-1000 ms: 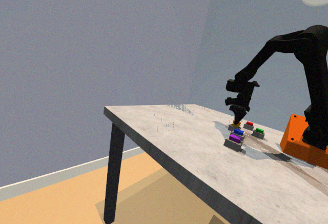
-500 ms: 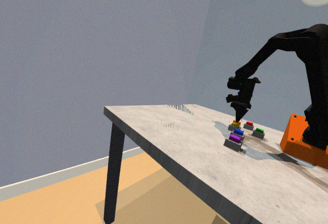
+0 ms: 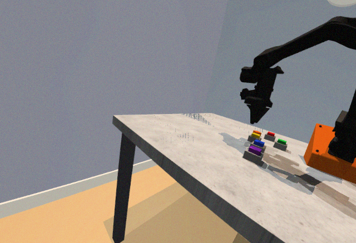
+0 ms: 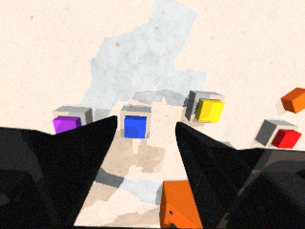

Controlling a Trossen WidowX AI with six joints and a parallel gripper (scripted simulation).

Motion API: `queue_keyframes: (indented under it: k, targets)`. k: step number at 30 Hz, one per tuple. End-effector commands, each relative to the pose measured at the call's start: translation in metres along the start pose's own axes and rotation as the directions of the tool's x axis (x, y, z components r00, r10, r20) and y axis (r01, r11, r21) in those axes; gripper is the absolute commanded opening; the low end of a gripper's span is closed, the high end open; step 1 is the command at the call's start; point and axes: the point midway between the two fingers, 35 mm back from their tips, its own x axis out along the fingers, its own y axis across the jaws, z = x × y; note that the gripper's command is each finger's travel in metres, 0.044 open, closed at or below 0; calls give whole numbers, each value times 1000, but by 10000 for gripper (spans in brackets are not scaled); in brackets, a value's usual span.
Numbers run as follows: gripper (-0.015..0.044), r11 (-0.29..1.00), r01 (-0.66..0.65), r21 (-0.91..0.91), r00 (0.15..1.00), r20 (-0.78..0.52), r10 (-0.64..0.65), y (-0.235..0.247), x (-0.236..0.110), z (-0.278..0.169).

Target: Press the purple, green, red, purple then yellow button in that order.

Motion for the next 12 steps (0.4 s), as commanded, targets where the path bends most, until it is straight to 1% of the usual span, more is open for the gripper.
queue_keyframes:
  k: [1, 2, 5, 12]
  targets:
    - [387, 1000, -13, -12, 1000, -4, 13, 65, -19, -19]
    - [400, 1000, -17, -17, 1000, -5, 17, 79, -23, -25]
    - [400, 999, -25, -25, 1000, -9, 25, 104, -30, -38]
    - [400, 999, -26, -26, 1000, -9, 26, 106, -31, -40]
